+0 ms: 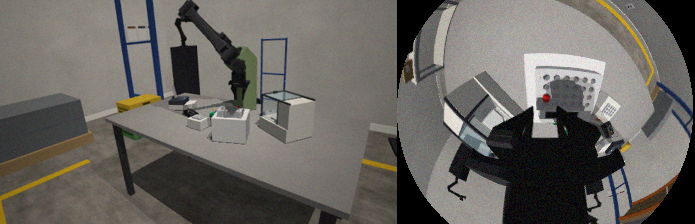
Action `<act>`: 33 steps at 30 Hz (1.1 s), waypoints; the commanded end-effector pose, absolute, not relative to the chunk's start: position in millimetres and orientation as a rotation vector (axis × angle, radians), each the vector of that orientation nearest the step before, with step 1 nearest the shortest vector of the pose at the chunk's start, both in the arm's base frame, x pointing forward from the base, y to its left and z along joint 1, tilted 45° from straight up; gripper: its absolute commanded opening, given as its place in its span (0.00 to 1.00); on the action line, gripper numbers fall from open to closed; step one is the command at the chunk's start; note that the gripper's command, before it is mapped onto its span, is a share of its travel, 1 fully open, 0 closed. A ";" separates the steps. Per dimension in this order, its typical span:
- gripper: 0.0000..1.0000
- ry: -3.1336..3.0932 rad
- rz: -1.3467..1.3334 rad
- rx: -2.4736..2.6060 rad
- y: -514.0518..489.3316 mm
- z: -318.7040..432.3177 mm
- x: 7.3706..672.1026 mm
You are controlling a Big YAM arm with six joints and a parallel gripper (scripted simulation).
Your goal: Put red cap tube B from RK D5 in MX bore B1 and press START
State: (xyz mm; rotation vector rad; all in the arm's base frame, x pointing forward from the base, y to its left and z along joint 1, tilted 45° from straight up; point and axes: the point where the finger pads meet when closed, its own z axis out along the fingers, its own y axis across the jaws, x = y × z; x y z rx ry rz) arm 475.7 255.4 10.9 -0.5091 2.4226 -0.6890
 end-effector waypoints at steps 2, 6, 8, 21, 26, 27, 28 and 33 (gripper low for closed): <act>0.36 2.408 -0.669 -0.502 265.7 23.8 467.2; 0.36 2.408 -0.669 -0.502 268.0 28.4 463.0; 0.36 2.408 -0.669 -0.502 268.8 30.4 461.1; 0.36 2.412 -0.673 -0.490 263.9 26.7 470.2; 0.36 2.412 -0.673 -0.490 263.9 26.7 470.2; 0.36 2.412 -0.673 -0.490 263.9 26.7 470.2; 0.36 2.412 -0.673 -0.490 263.9 26.7 470.2; 0.36 2.412 -0.673 -0.490 263.9 26.7 470.2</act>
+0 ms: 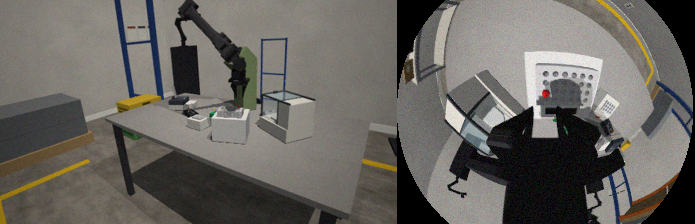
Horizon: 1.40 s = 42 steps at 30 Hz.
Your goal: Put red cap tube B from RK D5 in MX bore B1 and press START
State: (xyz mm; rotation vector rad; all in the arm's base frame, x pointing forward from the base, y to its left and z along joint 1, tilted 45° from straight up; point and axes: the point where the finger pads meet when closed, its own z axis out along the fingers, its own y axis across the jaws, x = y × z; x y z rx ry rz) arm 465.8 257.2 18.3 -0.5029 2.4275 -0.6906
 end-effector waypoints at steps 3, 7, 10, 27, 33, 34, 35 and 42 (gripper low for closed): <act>0.36 2.412 -0.673 -0.490 263.9 26.7 470.2; 0.36 2.412 -0.673 -0.490 263.9 26.7 470.2; 0.36 2.412 -0.673 -0.490 263.9 26.7 470.2; 0.00 2.408 -0.690 -0.514 246.9 26.4 469.3; 0.00 2.378 -0.770 -0.766 219.5 5.3 453.5; 0.00 2.371 -0.784 -0.807 219.5 5.3 453.5; 0.00 2.363 -0.797 -0.849 219.6 5.3 453.5; 0.00 2.314 -0.863 -1.057 201.3 -7.6 443.4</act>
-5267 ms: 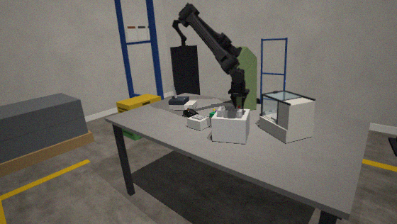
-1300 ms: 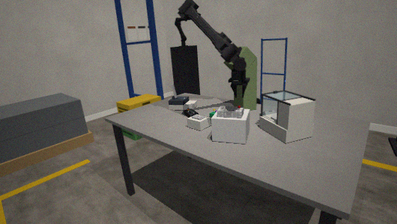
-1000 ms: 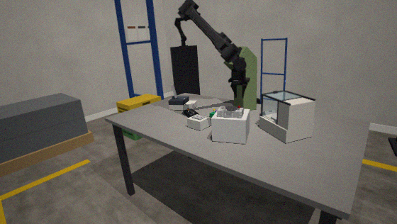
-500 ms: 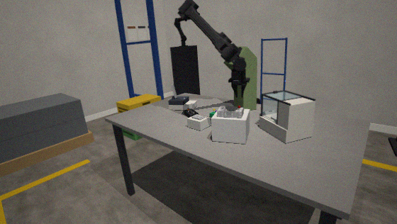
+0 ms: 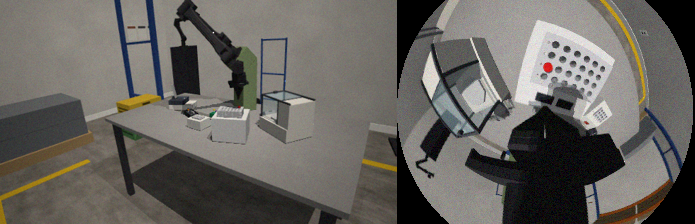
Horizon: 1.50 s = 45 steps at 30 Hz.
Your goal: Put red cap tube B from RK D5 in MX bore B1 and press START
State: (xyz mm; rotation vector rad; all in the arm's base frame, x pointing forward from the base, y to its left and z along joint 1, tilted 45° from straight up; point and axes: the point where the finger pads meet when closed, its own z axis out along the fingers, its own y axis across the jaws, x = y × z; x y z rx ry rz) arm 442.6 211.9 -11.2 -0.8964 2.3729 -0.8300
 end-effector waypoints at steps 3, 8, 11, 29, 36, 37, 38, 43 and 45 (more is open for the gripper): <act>0.00 2.277 -0.900 -1.184 202.1 -7.6 443.0; 0.00 2.215 -0.954 -1.362 183.1 -20.5 433.3; 0.00 2.183 -0.978 -1.447 182.8 -21.5 433.1; 0.00 1.901 -1.115 -2.019 136.8 -63.2 404.5; 0.00 1.704 -1.162 -2.285 111.3 -80.1 389.0; 0.00 1.673 -1.168 -2.323 105.4 -84.0 385.2; 0.00 1.640 -1.174 -2.360 105.3 -84.0 385.2; 0.00 1.543 -1.185 -2.399 121.2 -74.3 387.1; 0.00 1.547 -1.190 -2.379 123.5 -70.3 394.0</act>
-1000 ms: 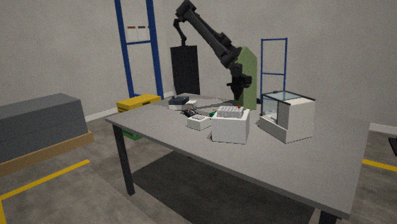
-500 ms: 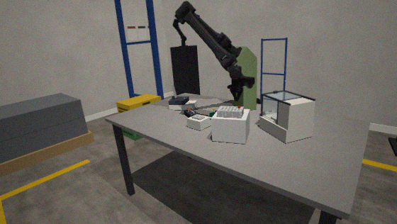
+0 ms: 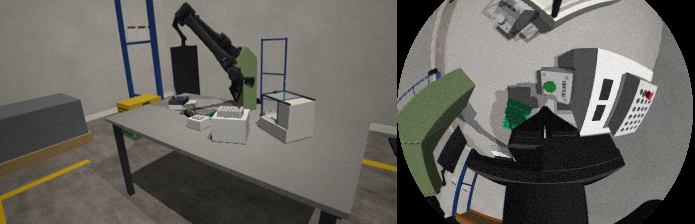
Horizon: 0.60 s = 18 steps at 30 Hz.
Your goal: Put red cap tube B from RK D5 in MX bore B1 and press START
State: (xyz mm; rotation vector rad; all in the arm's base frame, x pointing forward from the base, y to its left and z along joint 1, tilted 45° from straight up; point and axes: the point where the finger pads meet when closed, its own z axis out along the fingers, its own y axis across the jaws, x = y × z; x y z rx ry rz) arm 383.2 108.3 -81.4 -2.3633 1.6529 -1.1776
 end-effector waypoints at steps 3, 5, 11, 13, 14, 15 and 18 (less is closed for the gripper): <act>0.00 1.565 -1.194 -2.367 119.5 -68.9 397.9; 0.00 1.567 -1.190 -2.382 116.3 -72.4 392.9; 0.00 1.546 -1.186 -2.405 121.2 -71.2 386.7; 0.00 1.551 -1.186 -2.409 121.6 -69.7 382.4; 0.00 1.566 -1.185 -2.393 122.1 -68.3 381.5; 0.00 1.567 -1.186 -2.391 122.7 -67.1 380.6; 0.00 1.567 -1.185 -2.391 122.7 -66.9 380.4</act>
